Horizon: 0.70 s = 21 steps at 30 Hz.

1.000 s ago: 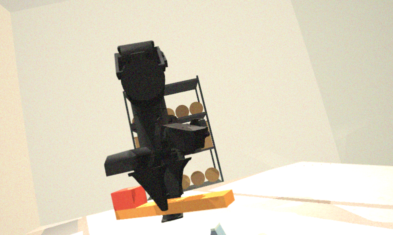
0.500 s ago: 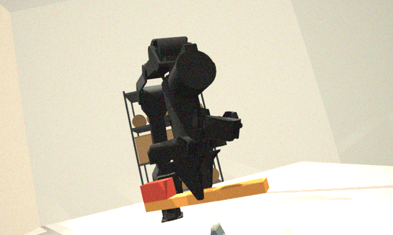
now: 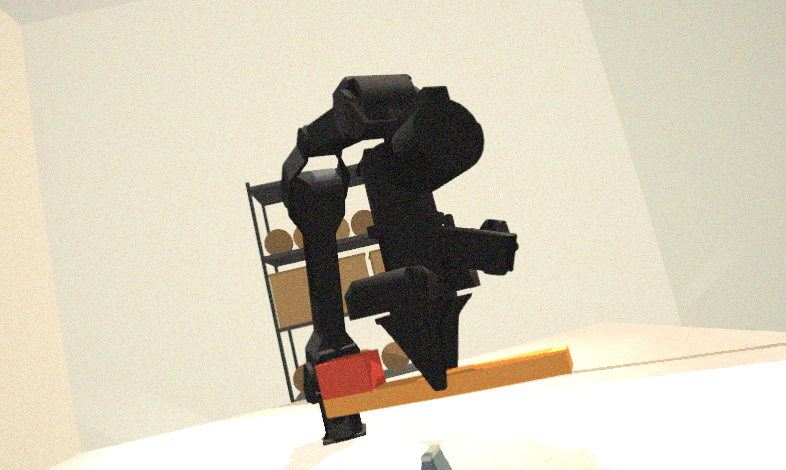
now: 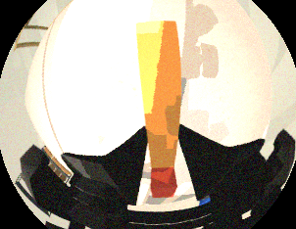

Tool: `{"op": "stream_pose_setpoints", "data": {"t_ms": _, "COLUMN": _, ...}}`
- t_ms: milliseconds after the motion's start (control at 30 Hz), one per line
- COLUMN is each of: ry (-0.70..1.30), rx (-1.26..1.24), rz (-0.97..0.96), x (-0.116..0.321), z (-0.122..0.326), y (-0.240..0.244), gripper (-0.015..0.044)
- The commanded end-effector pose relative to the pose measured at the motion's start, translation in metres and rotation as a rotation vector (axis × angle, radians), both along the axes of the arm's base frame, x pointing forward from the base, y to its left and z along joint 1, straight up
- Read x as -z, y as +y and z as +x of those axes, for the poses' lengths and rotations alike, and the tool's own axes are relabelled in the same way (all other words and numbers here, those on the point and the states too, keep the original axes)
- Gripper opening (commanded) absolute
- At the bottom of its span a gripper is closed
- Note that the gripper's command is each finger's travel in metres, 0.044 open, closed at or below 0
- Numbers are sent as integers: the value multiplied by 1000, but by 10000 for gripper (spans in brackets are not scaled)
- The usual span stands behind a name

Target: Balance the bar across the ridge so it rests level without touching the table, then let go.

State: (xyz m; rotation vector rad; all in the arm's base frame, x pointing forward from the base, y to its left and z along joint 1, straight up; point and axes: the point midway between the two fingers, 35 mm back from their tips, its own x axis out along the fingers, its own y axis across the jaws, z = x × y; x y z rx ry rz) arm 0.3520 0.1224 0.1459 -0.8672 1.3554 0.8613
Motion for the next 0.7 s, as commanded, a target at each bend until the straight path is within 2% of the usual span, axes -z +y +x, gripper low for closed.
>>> {"op": "stream_pose_setpoints", "data": {"t_ms": 0, "ry": -2, "rx": 4, "rz": -3, "x": 6, "z": 0, "y": 2, "gripper": 0}}
{"op": "stream_pose_setpoints", "data": {"t_ms": 667, "ry": -2, "rx": 3, "rz": -3, "x": 38, "z": 0, "y": 1, "gripper": 0}}
